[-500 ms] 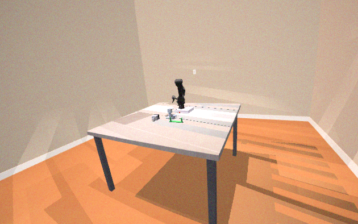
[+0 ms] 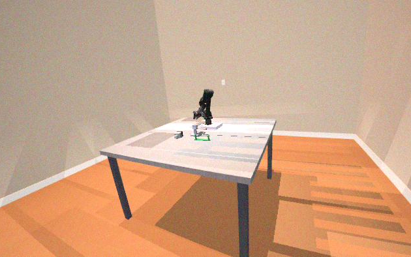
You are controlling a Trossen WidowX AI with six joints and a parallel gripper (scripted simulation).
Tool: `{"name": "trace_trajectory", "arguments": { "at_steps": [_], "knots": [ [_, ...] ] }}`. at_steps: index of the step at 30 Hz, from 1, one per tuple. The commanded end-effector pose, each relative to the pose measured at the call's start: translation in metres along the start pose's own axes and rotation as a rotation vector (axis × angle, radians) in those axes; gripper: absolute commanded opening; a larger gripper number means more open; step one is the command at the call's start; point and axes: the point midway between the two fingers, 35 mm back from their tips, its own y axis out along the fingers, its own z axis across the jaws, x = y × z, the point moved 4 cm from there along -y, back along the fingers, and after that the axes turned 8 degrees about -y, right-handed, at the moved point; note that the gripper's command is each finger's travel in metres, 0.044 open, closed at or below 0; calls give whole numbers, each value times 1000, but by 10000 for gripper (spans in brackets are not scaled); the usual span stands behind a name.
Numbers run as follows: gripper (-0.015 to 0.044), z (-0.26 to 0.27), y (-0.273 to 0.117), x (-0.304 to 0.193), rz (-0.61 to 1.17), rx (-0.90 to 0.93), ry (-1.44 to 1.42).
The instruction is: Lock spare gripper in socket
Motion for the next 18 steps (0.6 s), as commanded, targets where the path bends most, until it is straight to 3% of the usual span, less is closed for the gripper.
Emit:
{"name": "trace_trajectory", "arguments": {
  "at_steps": [1,10,18],
  "knots": [
    [300,-33,14,-31,-76,-146,-570],
    [300,-108,29,-66,-75,-431,-1514],
    [300,-166,30,-75,14,-637,-2119]
  ]
}}
